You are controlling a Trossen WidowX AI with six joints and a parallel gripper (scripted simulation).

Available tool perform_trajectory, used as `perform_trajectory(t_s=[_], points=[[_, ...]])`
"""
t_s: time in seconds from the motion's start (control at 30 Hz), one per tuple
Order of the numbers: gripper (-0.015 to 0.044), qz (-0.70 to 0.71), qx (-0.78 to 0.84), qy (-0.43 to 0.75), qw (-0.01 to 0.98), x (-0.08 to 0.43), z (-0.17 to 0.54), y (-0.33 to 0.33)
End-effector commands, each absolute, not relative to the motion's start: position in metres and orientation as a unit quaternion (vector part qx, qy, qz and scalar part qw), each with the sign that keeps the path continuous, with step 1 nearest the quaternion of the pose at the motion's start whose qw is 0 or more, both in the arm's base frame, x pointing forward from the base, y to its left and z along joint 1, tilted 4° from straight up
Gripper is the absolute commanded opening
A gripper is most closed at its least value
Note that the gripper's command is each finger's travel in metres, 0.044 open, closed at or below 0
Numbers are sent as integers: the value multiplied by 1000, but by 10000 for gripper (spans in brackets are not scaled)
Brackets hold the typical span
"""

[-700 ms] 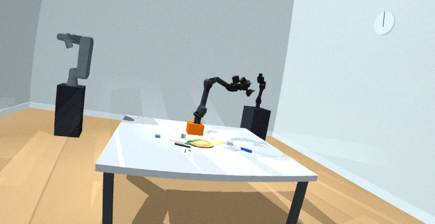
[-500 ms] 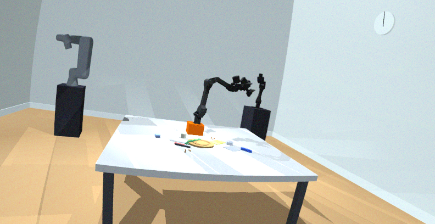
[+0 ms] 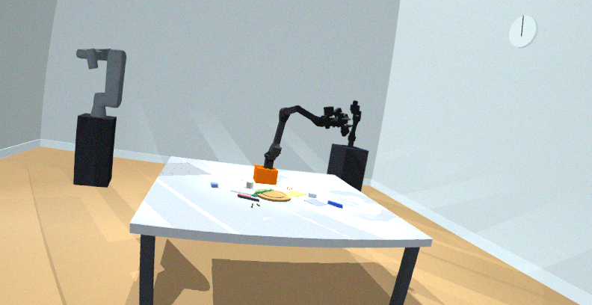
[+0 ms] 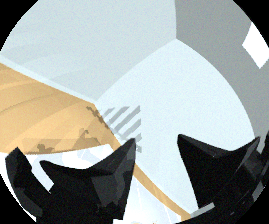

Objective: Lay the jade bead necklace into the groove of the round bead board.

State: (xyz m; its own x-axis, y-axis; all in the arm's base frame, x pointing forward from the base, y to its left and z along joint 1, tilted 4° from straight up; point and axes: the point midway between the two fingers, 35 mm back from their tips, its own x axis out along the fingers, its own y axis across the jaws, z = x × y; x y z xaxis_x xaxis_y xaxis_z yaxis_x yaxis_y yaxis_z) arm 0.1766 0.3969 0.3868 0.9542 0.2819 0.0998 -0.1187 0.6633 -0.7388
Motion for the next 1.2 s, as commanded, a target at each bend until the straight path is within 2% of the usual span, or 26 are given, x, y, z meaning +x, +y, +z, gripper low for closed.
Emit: perform_trajectory(t_s=[0.0,0.63,1.17], points=[[200,108,-420,-94,896,198,369,399],[200,88,-483,-23,871,303,314,362],[200,87,-527,65,843,382,257,297]])
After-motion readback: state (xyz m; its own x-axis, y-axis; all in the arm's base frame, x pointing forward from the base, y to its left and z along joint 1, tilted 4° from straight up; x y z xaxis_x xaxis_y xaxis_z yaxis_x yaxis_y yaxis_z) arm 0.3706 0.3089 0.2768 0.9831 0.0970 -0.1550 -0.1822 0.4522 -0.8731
